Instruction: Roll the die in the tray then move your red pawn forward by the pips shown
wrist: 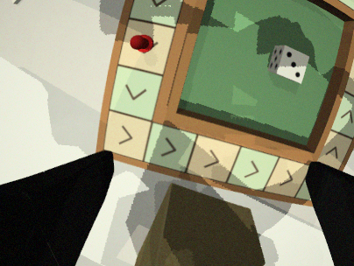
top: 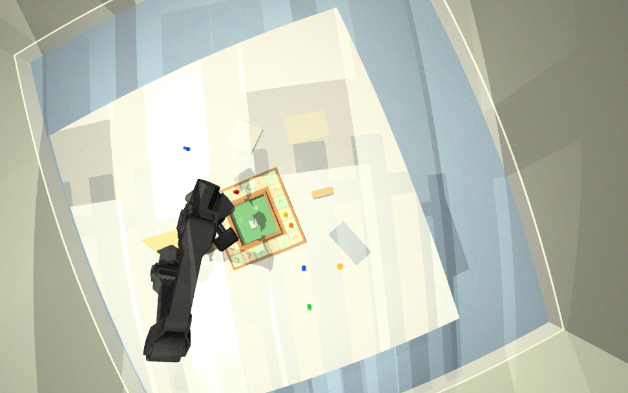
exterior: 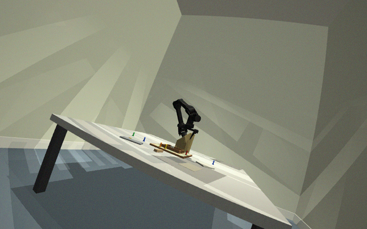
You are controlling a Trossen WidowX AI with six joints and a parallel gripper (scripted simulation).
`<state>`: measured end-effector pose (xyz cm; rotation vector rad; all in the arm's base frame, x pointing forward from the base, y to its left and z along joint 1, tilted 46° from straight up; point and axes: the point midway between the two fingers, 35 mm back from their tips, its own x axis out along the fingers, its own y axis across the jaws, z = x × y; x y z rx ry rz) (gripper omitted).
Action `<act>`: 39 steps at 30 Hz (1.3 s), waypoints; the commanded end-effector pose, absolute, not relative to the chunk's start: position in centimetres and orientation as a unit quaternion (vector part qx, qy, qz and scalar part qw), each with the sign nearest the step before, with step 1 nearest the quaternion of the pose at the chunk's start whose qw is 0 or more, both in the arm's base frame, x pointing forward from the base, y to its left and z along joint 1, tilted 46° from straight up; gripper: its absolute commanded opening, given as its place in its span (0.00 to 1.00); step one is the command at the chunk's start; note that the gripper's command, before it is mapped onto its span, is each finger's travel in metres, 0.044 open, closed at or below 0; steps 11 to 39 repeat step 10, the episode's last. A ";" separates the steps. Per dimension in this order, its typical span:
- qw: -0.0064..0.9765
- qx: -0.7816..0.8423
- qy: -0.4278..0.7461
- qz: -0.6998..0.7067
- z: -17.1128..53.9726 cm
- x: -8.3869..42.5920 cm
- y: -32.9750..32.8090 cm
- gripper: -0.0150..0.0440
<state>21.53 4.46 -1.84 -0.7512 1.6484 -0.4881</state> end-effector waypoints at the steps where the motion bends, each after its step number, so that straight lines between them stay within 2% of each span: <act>1: 0.612 -0.273 0.691 -0.270 2.0 18.6 3.5 1.00; 3: 0.619 -0.256 0.683 -0.290 3.2 17.6 3.1 1.00; 4: 0.608 -0.288 0.696 -0.251 1.0 19.6 3.9 1.00; 39: 0.608 -0.288 0.696 -0.251 1.0 19.6 3.9 1.00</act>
